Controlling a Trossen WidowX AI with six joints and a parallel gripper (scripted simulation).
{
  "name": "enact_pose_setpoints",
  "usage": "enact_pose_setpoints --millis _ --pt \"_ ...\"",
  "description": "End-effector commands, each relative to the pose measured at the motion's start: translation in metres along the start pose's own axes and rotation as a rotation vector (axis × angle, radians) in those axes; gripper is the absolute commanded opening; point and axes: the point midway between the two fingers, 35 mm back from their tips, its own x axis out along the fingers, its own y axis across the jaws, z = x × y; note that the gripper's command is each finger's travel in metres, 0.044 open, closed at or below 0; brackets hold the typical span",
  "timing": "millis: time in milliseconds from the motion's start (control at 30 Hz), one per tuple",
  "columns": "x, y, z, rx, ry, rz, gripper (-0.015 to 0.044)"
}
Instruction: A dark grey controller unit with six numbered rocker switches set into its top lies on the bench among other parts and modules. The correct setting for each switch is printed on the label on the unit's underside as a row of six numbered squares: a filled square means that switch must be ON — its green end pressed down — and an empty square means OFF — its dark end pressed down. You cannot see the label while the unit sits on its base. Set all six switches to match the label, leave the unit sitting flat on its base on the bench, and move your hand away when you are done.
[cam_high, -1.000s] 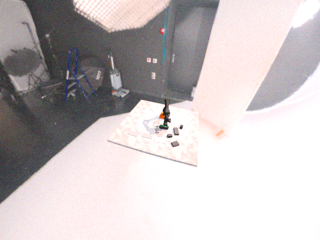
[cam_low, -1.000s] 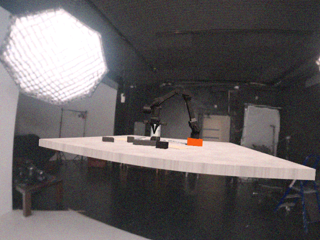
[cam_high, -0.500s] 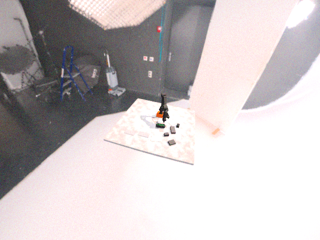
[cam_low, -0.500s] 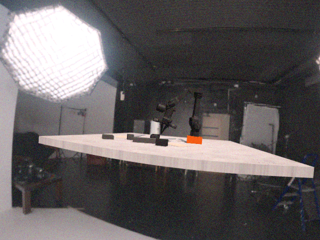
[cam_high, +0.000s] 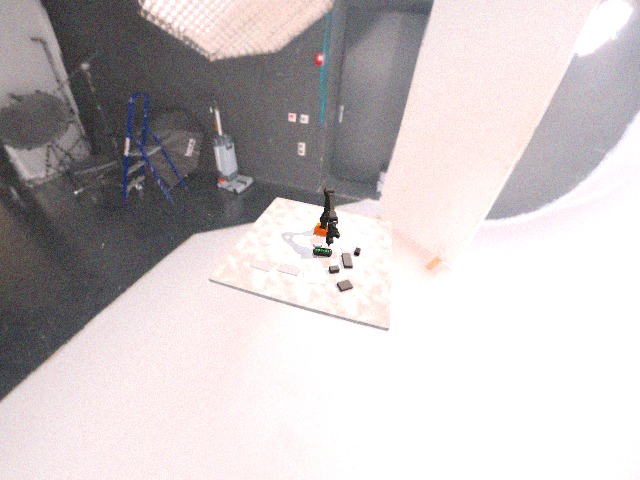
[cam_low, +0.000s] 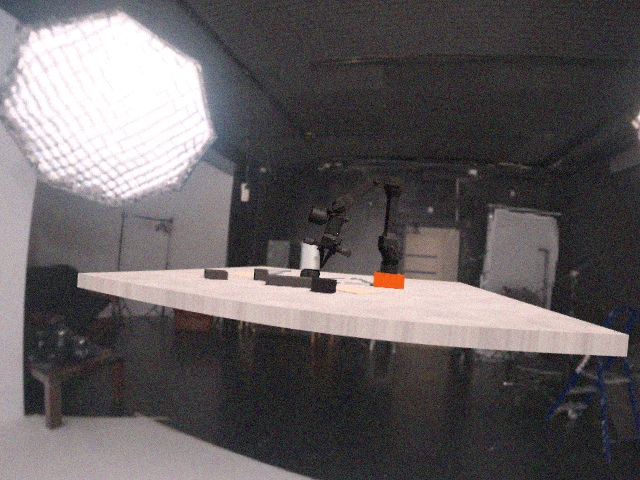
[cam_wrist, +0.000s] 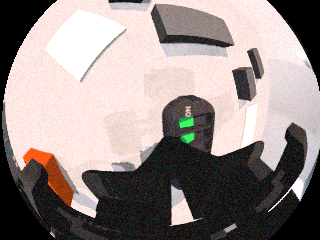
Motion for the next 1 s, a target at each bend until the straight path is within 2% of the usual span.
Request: enact_pose_setpoints --millis 0,400,733,967 --pt "-0.003 -0.023 -0.006 -0.001 0.011 0.042 0.0" --pt "0.006 -0.08 -0.047 -0.004 0.039 0.293 0.0" --pt "0.023 -0.105 -0.092 0.001 0.006 0.5 0.0" --pt "0.024 -0.108 -0.095 0.001 0.002 0.513 0.0"
